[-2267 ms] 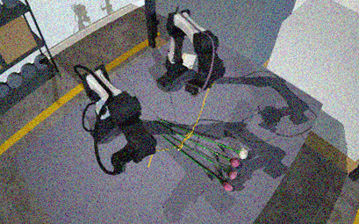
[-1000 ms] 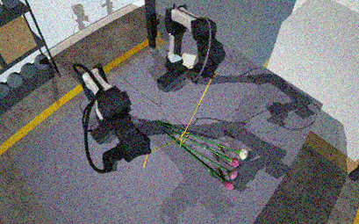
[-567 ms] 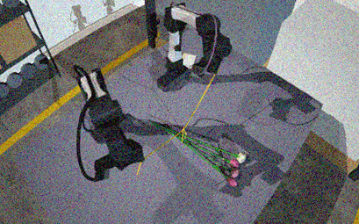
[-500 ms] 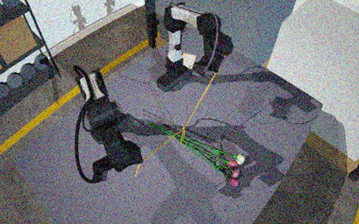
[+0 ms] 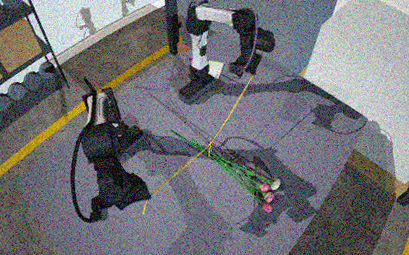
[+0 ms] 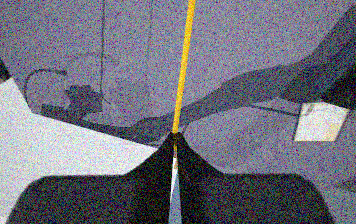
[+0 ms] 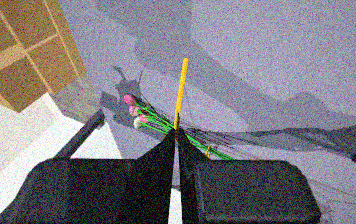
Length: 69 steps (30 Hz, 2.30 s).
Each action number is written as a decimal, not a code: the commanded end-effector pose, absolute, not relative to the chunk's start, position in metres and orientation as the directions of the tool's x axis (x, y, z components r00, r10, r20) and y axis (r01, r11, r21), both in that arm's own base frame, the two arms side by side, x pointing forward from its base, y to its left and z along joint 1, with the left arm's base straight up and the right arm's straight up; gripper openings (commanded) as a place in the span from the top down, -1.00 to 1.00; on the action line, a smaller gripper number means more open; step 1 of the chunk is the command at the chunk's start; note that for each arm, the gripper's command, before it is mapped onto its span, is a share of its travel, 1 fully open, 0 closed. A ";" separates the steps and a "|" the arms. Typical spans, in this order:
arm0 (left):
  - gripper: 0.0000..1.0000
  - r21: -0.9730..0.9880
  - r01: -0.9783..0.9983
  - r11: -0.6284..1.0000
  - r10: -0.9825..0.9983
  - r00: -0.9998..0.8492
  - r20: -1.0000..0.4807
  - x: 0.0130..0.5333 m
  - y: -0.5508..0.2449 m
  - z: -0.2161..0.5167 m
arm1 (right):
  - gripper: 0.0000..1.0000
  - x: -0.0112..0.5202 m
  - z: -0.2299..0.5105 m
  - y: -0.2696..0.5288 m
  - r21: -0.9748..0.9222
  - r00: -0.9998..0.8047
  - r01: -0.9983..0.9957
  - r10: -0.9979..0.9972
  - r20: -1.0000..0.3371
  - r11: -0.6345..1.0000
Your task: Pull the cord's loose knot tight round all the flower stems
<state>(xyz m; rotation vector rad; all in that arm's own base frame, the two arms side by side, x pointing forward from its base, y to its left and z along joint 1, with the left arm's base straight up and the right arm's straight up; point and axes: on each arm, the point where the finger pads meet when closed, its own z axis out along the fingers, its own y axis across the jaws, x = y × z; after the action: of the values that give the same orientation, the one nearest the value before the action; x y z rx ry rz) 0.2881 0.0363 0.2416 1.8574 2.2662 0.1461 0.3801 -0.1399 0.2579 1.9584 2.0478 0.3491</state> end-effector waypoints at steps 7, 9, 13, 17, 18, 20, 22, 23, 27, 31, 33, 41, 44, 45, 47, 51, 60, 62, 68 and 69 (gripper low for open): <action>1.00 0.244 0.956 0.164 0.984 -0.143 -0.103 0.279 0.071 0.250 | 1.00 0.387 0.265 -0.180 0.425 -0.048 0.902 0.996 -0.074 0.075; 1.00 0.250 0.954 0.164 0.985 -0.143 -0.101 0.278 0.081 0.250 | 1.00 0.388 0.265 -0.189 0.434 -0.044 0.898 0.996 -0.080 0.075; 1.00 0.248 0.955 0.165 0.985 -0.144 -0.100 0.279 0.099 0.248 | 1.00 0.390 0.265 -0.207 0.454 -0.036 0.888 0.995 -0.091 0.074; 1.00 0.266 0.950 0.164 0.985 -0.143 -0.095 0.278 0.118 0.252 | 1.00 0.392 0.265 -0.226 0.475 -0.027 0.877 0.994 -0.104 0.073; 1.00 0.262 0.951 0.164 0.985 -0.144 -0.096 0.278 0.123 0.250 | 1.00 0.392 0.265 -0.230 0.481 -0.024 0.874 0.994 -0.107 0.073; 1.00 0.262 0.951 0.164 0.985 -0.144 -0.096 0.278 0.123 0.250 | 1.00 0.392 0.265 -0.230 0.481 -0.024 0.874 0.994 -0.107 0.073; 1.00 0.260 0.951 0.165 0.985 -0.145 -0.096 0.278 0.131 0.248 | 1.00 0.393 0.265 -0.238 0.489 -0.019 0.869 0.993 -0.113 0.073; 1.00 0.261 0.951 0.165 0.985 -0.145 -0.094 0.278 0.134 0.248 | 1.00 0.393 0.265 -0.241 0.494 -0.017 0.867 0.993 -0.116 0.072; 1.00 0.270 0.949 0.165 0.986 -0.147 -0.083 0.276 0.147 0.250 | 1.00 0.393 0.264 -0.254 0.504 -0.006 0.861 0.991 -0.131 0.071; 1.00 0.284 0.945 0.164 0.986 -0.148 -0.077 0.277 0.157 0.252 | 1.00 0.394 0.265 -0.263 0.518 0.002 0.852 0.990 -0.141 0.072; 1.00 0.288 0.944 0.163 0.986 -0.147 -0.075 0.277 0.157 0.251 | 1.00 0.394 0.268 -0.263 0.523 0.003 0.849 0.989 -0.147 0.075; 1.00 0.303 0.939 0.164 0.986 -0.149 -0.072 0.274 0.154 0.253 | 1.00 0.393 0.266 -0.264 0.519 0.009 0.852 0.988 -0.155 0.074; 1.00 0.293 0.942 0.165 0.986 -0.149 -0.076 0.273 0.153 0.242 | 1.00 0.391 0.264 -0.260 0.518 0.006 0.852 0.988 -0.156 0.077; 1.00 0.292 0.942 0.165 0.986 -0.151 -0.072 0.273 0.153 0.238 | 1.00 0.390 0.259 -0.257 0.513 0.002 0.856 0.990 -0.140 0.071; 1.00 0.290 0.943 0.165 0.986 -0.152 -0.068 0.273 0.154 0.229 | 1.00 0.390 0.252 -0.254 0.511 -0.002 0.857 0.992 -0.129 0.068; 1.00 0.291 0.942 0.165 0.986 -0.152 -0.068 0.273 0.154 0.211 | 1.00 0.391 0.236 -0.252 0.507 -0.003 0.860 0.995 -0.104 0.055; 1.00 0.291 0.942 0.165 0.986 -0.152 -0.068 0.275 0.154 0.162 | 1.00 0.391 0.185 -0.251 0.490 -0.009 0.870 0.996 -0.085 0.050; 1.00 0.291 0.942 0.165 0.986 -0.152 -0.068 0.275 0.155 0.144 | 1.00 0.392 0.169 -0.251 0.489 -0.009 0.871 0.997 -0.083 0.048; 1.00 0.264 0.950 0.169 0.985 -0.154 -0.077 0.275 0.155 0.077 | 1.00 0.392 0.111 -0.254 0.495 -0.001 0.867 0.996 -0.094 0.048; 1.00 0.262 0.950 0.169 0.985 -0.154 -0.078 0.275 0.154 0.067 | 1.00 0.392 0.100 -0.254 0.499 0.001 0.865 0.995 -0.100 0.049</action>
<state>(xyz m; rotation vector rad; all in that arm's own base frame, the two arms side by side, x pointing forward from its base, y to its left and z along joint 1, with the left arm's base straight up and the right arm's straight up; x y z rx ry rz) 0.2507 0.1308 0.0845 1.8965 2.2328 0.0267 0.3744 -0.2214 0.0983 2.0203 2.0734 0.4696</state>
